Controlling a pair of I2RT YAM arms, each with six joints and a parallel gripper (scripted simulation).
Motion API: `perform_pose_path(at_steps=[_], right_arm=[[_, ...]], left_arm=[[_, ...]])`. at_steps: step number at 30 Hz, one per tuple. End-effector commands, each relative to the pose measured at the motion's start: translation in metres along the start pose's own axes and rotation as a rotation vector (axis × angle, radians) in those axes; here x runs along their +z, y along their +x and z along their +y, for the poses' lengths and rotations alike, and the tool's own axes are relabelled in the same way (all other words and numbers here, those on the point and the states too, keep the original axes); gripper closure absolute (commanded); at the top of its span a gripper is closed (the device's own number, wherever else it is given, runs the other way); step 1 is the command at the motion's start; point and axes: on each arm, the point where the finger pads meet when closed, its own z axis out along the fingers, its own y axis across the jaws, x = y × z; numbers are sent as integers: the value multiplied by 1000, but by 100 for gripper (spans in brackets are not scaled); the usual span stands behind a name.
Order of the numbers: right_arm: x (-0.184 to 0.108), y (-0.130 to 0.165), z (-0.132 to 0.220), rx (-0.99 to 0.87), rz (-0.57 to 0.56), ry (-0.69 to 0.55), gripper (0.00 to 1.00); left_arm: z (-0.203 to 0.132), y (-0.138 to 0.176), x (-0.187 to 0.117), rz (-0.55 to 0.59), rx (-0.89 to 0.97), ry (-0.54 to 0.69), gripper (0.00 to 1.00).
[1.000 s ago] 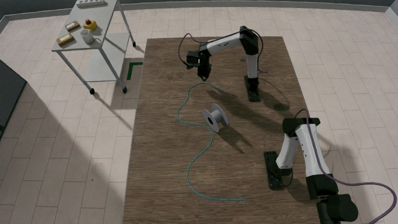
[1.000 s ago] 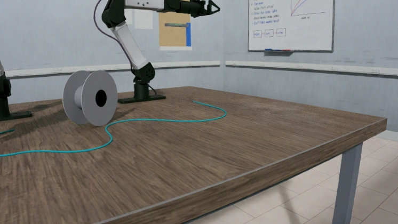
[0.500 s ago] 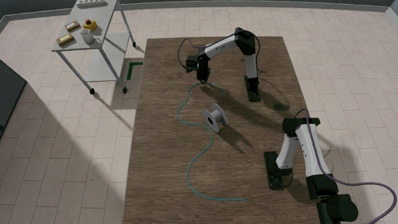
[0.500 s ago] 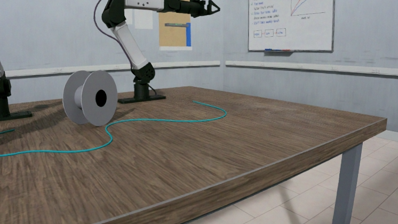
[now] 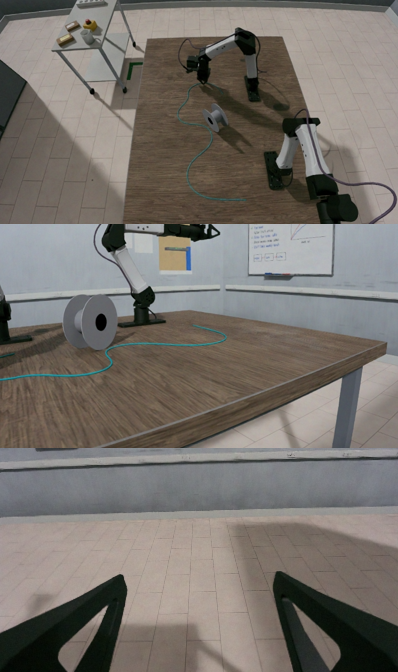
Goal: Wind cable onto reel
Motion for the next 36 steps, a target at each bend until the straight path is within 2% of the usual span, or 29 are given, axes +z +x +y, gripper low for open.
perform_pose_path(at_steps=[1,17,26,36], right_arm=[[-10,0,1,0,-27,-4,70],[-10,0,-1,1,-25,-4,70],[8,2,-3,2,4,1,70],[6,1,-3,4,-7,-1,70]], left_arm=[[2,1,0,-5,-6,-12,0],[2,1,0,-5,-6,-12,0],[2,1,0,-5,-6,-12,0],[2,1,0,-5,-6,-12,0]])
